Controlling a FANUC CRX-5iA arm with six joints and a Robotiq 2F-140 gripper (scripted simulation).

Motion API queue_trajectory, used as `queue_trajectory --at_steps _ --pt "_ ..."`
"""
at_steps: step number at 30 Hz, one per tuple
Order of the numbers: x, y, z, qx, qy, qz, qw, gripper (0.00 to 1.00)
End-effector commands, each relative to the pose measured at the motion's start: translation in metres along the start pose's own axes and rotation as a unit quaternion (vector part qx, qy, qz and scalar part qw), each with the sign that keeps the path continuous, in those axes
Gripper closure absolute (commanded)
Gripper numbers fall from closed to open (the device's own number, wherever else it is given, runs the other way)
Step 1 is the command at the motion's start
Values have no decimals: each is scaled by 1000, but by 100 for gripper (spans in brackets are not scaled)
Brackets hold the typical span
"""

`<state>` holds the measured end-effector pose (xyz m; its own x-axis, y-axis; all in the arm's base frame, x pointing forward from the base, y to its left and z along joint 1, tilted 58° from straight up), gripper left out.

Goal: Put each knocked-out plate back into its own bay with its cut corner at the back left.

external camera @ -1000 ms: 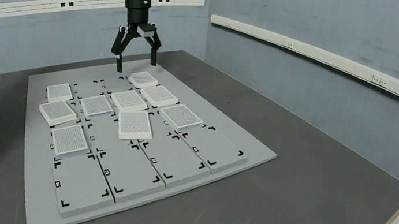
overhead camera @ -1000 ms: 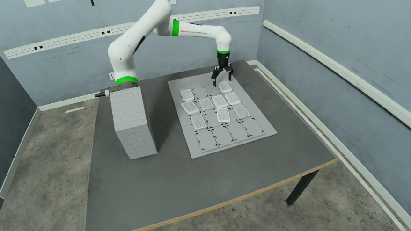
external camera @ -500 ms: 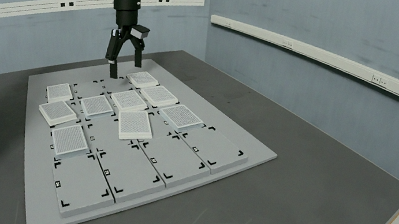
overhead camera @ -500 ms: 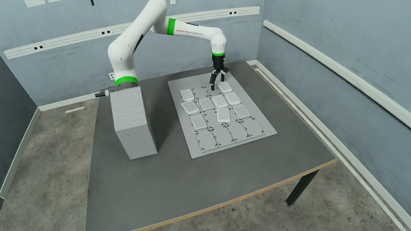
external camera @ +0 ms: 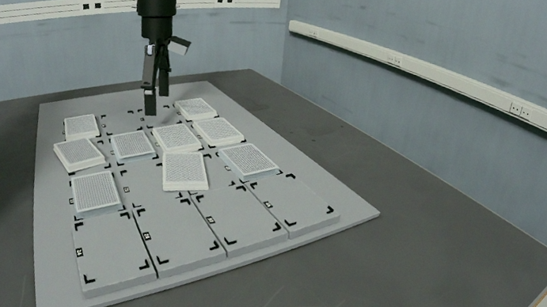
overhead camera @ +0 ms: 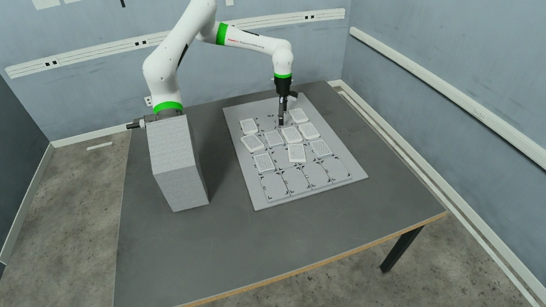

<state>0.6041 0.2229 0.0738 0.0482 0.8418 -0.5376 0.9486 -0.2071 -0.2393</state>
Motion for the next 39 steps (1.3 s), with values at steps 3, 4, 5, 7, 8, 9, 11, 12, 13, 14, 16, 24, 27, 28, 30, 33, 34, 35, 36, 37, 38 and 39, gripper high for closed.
queue_trajectory --at_steps 3,4,5,7,8,9,11,12,13,14,16,24,27,28,30,33,34,35,36,37,38,39 --pt "0 -20 18 -118 8 7 993 0" --pt "1 -23 21 -134 8 7 991 0" --pt "1 -26 23 -151 8 7 988 0" --pt "1 -32 29 -184 8 7 983 0" --pt "1 -35 31 -200 8 8 980 0" --pt "2 -38 34 -216 8 8 976 0" --pt "2 -44 39 -249 7 8 968 0" --pt "2 -44 39 -249 7 8 968 0" --pt "2 -44 39 -249 7 8 968 0" --pt "2 -47 42 -265 7 8 964 0" --pt "3 -53 47 -297 7 8 955 0" --pt "4 -77 69 -350 6 9 937 0" --pt "5 -86 77 -350 6 9 937 0" --pt "5 -89 79 -350 6 9 937 0" --pt "5 -89 79 -350 6 9 937 0" --pt "6 -98 87 -350 6 9 937 0" --pt "6 -101 90 -350 6 9 937 0" --pt "6 -104 92 -350 6 9 937 0" --pt "7 -107 95 -350 6 9 937 0" --pt "7 -110 98 -350 6 9 937 0" --pt "7 -113 100 -350 6 9 937 0" --pt "7 -116 103 -350 6 9 937 0"
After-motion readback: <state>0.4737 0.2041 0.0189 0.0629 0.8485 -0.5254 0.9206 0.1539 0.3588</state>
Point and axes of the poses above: the point where the finger pads meet when closed, its own x axis out along the fingers, its own z axis across the jaws, y = z × x, the point moved 4 cm from there along -x, back along the fingers, and after that the axes turned 10 degrees about -x, right-handed, at the moved point
